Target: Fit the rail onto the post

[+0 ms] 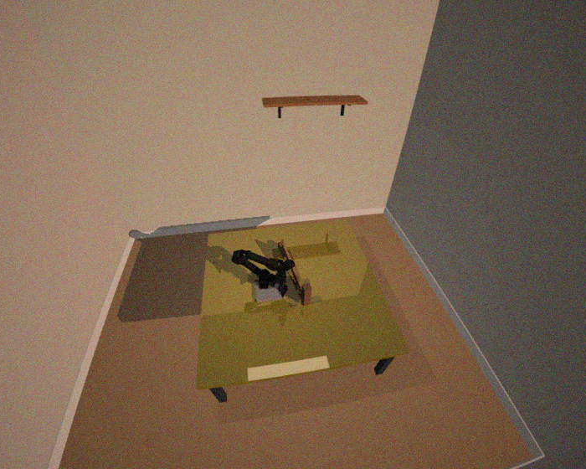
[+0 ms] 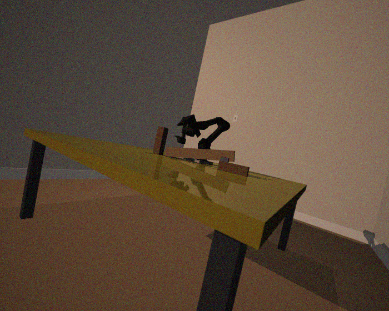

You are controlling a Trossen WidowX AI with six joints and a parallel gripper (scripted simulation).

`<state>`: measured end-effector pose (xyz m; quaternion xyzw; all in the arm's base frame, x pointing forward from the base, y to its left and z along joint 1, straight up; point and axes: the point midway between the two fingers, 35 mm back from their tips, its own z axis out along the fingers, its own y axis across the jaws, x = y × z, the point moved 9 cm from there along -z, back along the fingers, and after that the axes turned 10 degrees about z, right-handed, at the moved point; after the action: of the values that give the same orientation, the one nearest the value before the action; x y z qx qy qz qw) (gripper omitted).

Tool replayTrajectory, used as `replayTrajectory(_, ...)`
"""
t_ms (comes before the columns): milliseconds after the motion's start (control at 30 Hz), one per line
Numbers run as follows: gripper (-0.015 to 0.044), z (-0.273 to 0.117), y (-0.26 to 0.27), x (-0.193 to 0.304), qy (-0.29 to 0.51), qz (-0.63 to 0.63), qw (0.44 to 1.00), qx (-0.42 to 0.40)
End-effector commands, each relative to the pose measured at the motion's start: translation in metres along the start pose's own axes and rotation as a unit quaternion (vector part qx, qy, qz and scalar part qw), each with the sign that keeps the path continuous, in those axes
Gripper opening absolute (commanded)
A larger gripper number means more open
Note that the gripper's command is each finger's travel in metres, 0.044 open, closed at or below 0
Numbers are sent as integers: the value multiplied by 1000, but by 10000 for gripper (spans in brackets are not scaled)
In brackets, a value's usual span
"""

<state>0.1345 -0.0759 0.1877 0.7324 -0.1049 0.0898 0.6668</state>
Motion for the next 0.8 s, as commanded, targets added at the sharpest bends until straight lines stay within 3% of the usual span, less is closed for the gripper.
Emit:
replayTrajectory(0, 426, 0, 0, 1, 2, -5, 1000, 3)
replayTrajectory(167, 440, -4, 6, 23, 66, -179, 980, 59)
replayTrajectory(300, 440, -9, 14, 46, 143, -360, 918, 86)
replayTrajectory(567, 440, -22, 28, 89, 316, -659, 681, 48)
replayTrajectory(767, 440, -28, 34, 106, 385, -737, 556, 5)
